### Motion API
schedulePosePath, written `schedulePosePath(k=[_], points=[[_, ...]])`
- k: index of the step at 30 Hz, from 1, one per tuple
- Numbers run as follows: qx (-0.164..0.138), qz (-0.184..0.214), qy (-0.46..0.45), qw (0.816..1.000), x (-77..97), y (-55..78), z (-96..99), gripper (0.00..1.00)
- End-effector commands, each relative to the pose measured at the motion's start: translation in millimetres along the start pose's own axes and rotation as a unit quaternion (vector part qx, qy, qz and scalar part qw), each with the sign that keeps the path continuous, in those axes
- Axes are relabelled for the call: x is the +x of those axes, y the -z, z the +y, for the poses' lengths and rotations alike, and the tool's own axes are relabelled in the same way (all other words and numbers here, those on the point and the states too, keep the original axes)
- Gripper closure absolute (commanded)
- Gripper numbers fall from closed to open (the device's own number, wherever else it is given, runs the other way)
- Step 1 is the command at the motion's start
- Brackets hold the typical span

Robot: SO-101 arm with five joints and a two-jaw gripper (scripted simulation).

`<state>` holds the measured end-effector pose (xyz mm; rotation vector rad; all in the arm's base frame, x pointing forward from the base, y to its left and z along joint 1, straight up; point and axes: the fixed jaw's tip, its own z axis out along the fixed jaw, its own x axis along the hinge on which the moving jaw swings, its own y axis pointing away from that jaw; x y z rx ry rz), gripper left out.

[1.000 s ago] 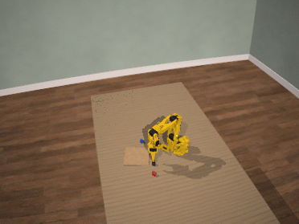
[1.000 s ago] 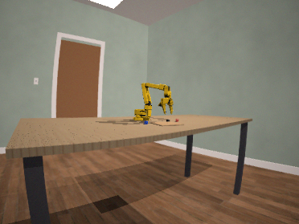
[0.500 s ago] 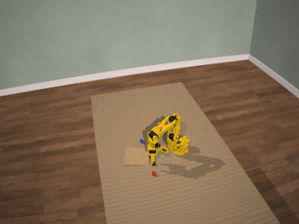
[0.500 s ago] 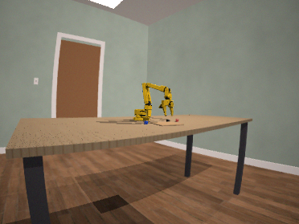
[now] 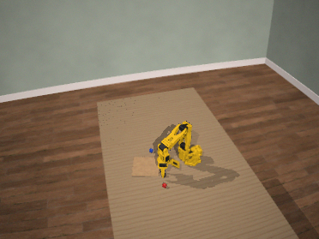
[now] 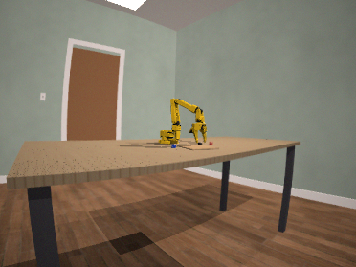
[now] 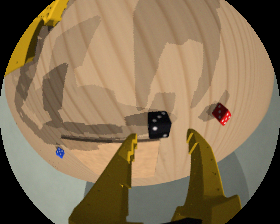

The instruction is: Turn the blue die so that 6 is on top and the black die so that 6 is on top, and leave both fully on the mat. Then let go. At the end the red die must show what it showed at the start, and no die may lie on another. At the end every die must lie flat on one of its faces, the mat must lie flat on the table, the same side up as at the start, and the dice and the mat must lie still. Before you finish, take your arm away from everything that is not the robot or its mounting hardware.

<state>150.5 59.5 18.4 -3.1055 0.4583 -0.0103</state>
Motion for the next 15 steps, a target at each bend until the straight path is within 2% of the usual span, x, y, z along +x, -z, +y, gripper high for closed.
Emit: schedulePosePath(k=[1, 15], points=[[0.009, 0.010, 0.001, 1.000, 3.1, -1.3, -1.6, 0.75], [0.009, 0.010, 0.001, 1.000, 2.8, -4.7, -1.4, 0.75]])
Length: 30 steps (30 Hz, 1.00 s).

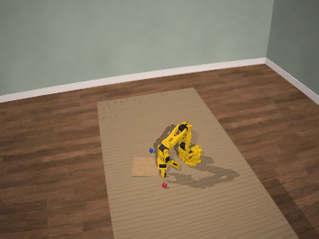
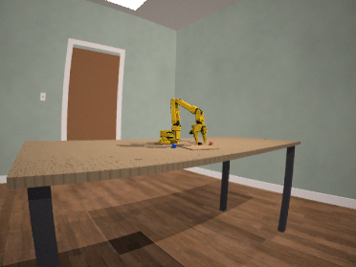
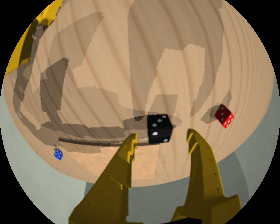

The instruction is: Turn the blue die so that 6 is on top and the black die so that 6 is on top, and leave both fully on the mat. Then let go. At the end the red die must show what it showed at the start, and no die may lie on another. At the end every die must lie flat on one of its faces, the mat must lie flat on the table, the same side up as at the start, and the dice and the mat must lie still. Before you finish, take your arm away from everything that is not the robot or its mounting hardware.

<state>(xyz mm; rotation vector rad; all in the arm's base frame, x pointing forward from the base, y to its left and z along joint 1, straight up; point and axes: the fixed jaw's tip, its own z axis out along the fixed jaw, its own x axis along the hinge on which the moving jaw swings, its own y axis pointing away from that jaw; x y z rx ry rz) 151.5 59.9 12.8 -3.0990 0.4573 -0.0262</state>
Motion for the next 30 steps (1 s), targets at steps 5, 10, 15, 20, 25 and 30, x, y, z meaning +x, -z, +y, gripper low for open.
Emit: schedulePosePath(k=[5, 10, 15, 20, 25, 30], points=[[0.005, 0.005, 0.001, 1.000, 2.0, 0.9, -1.0, 0.75], [0.005, 0.005, 0.001, 1.000, 2.0, 0.9, -2.0, 0.77], [0.005, 0.005, 0.001, 1.000, 2.0, 0.9, -3.0, 0.79], [0.006, 0.005, 0.001, 1.000, 2.0, 0.9, -5.1, 0.82], [0.006, 0.005, 0.001, 1.000, 2.0, 0.8, -7.5, 0.86], [0.006, 0.005, 0.001, 1.000, 1.9, 0.8, -9.6, 0.90]])
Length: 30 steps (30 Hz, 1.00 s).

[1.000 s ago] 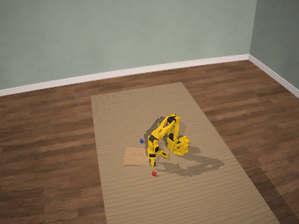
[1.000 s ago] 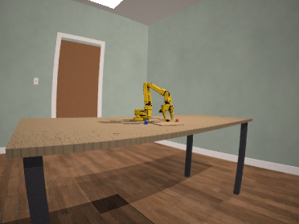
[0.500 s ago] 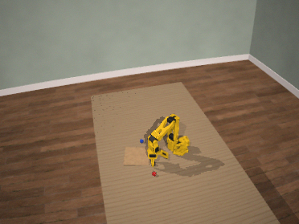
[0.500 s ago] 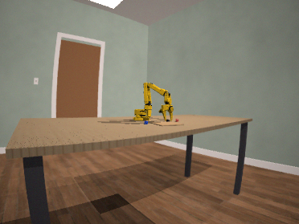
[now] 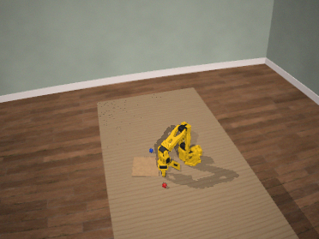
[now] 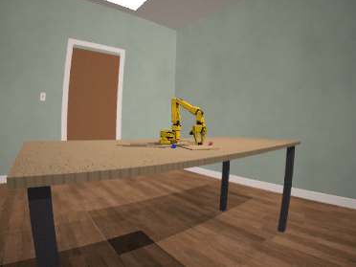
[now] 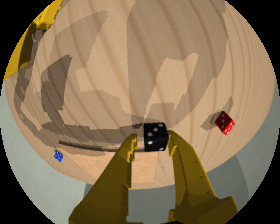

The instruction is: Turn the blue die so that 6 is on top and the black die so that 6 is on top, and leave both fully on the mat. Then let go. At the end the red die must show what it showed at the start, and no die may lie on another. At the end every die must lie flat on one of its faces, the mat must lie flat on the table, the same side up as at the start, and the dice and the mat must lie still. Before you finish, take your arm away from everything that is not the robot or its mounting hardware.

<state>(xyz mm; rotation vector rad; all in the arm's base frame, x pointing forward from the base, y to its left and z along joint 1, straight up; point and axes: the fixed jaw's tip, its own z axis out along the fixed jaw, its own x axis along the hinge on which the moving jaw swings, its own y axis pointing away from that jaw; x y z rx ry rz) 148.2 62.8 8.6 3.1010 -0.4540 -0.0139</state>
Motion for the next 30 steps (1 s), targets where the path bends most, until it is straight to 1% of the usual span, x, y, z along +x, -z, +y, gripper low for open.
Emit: schedulePosePath(k=[1, 10, 22, 30], points=[[0.016, 0.016, -0.001, 1.000, 5.8, 5.3, -7.7, 0.90], [0.016, 0.016, -0.001, 1.000, 5.7, 5.3, -9.8, 0.93], [0.016, 0.016, -0.001, 1.000, 5.7, 5.3, -10.1, 0.94], [0.016, 0.016, -0.001, 1.000, 5.7, 5.3, -10.1, 0.99]])
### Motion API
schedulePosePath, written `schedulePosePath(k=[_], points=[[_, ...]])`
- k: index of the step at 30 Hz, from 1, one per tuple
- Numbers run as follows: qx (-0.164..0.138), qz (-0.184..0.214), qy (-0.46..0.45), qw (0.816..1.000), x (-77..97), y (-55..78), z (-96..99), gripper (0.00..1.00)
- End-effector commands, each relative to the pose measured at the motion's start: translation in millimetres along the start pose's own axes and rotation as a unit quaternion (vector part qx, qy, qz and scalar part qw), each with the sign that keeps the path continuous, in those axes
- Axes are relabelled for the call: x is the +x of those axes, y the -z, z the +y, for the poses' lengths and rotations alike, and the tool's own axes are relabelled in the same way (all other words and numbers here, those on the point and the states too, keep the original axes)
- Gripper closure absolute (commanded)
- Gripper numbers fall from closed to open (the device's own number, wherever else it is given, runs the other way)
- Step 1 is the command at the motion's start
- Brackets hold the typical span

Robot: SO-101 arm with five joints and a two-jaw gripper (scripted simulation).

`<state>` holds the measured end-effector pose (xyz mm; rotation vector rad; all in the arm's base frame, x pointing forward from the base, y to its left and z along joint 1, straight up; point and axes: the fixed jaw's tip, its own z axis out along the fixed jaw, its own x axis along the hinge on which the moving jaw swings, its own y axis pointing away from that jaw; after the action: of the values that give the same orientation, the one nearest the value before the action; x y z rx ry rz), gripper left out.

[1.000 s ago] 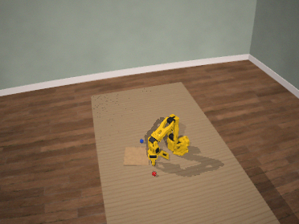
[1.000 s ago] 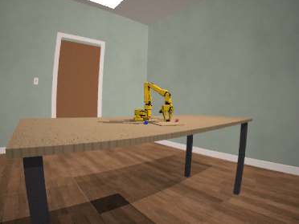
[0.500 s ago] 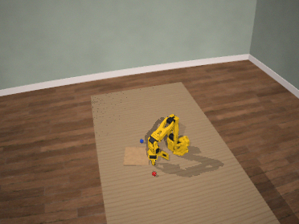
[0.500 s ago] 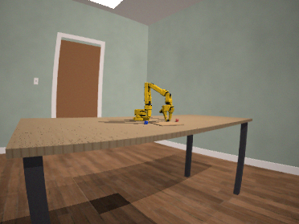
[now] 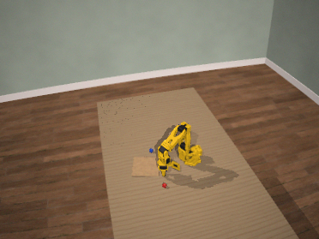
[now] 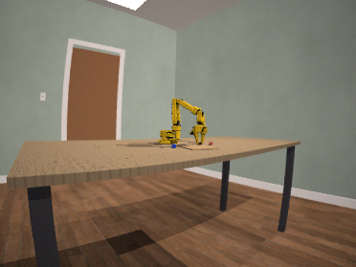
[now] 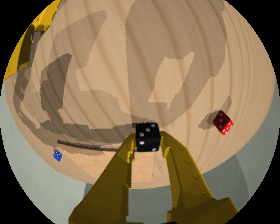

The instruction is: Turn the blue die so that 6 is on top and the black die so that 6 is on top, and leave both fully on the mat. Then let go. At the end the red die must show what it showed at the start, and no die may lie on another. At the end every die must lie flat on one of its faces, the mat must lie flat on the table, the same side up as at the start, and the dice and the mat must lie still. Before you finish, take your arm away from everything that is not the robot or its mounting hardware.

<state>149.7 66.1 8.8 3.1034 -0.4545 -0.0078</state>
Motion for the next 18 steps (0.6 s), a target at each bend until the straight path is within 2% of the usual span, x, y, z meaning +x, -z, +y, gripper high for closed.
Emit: schedulePosePath(k=[1, 11, 18], points=[[0.014, 0.014, -0.001, 1.000, 5.3, 5.0, -6.5, 1.00], [0.014, 0.014, -0.001, 1.000, 5.4, 6.7, -6.6, 1.00], [0.014, 0.014, -0.001, 1.000, 6.3, 20.5, -6.6, 1.00]])
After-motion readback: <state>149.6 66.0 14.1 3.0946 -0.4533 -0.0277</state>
